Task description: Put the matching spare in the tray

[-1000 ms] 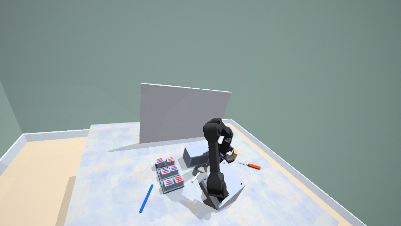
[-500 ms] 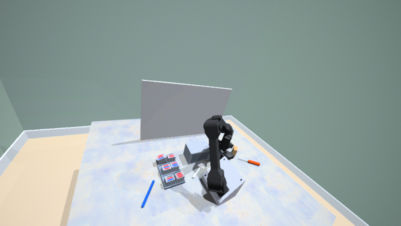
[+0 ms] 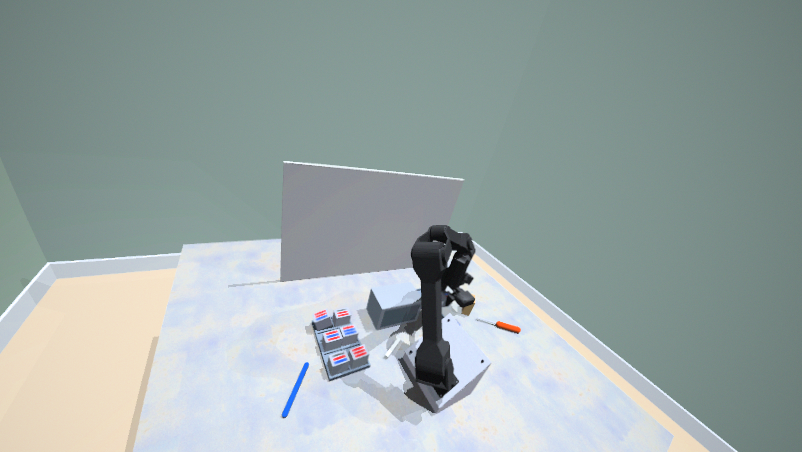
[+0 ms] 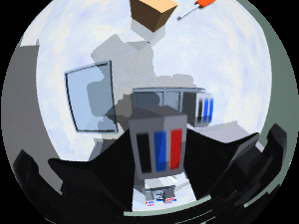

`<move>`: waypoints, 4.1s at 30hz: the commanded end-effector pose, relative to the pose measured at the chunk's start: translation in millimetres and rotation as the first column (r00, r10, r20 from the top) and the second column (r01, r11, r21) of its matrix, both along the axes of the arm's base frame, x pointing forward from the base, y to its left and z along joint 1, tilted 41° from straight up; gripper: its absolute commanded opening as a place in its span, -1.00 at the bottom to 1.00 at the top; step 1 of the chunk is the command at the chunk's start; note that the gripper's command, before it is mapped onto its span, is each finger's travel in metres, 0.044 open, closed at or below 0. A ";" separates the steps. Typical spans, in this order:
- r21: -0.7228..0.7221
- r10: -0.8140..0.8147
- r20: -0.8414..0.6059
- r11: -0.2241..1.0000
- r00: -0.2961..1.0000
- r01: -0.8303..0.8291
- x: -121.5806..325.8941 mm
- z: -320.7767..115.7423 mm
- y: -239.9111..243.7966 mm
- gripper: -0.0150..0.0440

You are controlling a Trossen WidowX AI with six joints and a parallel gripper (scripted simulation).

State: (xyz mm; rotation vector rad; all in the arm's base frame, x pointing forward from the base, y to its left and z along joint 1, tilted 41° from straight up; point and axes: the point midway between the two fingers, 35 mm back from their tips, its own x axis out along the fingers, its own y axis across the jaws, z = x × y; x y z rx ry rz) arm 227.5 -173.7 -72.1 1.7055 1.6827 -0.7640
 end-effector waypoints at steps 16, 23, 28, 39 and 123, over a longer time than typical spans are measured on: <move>-0.004 0.000 0.002 1.000 1.000 0.000 0.8 43.1 -37.2 -0.49; -0.005 0.002 0.001 1.000 1.000 -0.002 -1.3 68.0 -54.8 -0.49; -0.006 0.001 0.002 1.000 1.000 -0.001 3.8 68.5 -56.9 -0.49; -0.016 -0.007 0.008 1.000 1.000 0.007 42.6 66.7 -66.1 -0.49; -0.019 -0.013 0.021 1.000 1.000 0.013 112.2 24.0 -40.8 -0.49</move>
